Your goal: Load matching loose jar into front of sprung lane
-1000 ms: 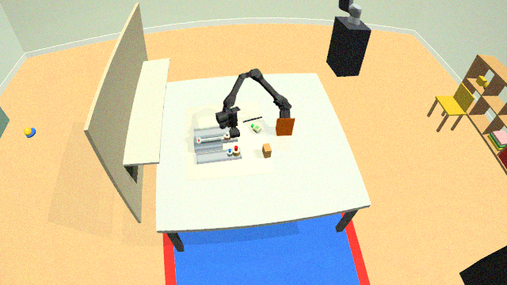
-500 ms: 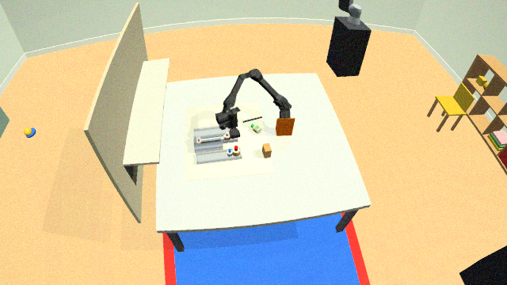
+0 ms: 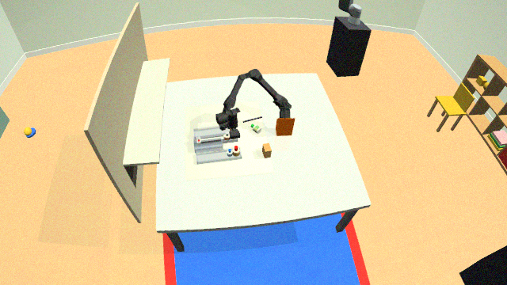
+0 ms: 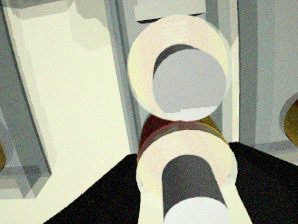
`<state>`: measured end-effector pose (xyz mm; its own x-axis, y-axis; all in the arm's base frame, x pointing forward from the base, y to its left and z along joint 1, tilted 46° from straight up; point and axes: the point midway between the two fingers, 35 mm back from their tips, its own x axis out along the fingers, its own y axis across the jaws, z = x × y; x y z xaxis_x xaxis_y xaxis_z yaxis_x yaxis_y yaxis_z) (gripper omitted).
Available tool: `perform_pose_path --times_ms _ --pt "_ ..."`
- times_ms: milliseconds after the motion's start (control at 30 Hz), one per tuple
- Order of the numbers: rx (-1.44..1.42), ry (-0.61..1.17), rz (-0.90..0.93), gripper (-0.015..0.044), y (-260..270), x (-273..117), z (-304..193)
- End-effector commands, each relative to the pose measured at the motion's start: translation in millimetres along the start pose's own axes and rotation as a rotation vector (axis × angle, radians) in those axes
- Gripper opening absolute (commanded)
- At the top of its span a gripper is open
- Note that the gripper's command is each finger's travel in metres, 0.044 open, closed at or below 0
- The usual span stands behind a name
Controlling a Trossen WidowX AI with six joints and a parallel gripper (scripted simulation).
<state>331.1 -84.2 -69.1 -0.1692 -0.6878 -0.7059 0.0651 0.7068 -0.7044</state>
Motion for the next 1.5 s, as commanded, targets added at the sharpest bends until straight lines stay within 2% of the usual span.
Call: perform_pose_path --times_ms 0,1467 --pt "0.008 -0.012 -0.008 0.0 -1.9 2.2 3.2" --pt "0.008 -0.012 -0.009 0.0 -2.0 9.5 -2.4"
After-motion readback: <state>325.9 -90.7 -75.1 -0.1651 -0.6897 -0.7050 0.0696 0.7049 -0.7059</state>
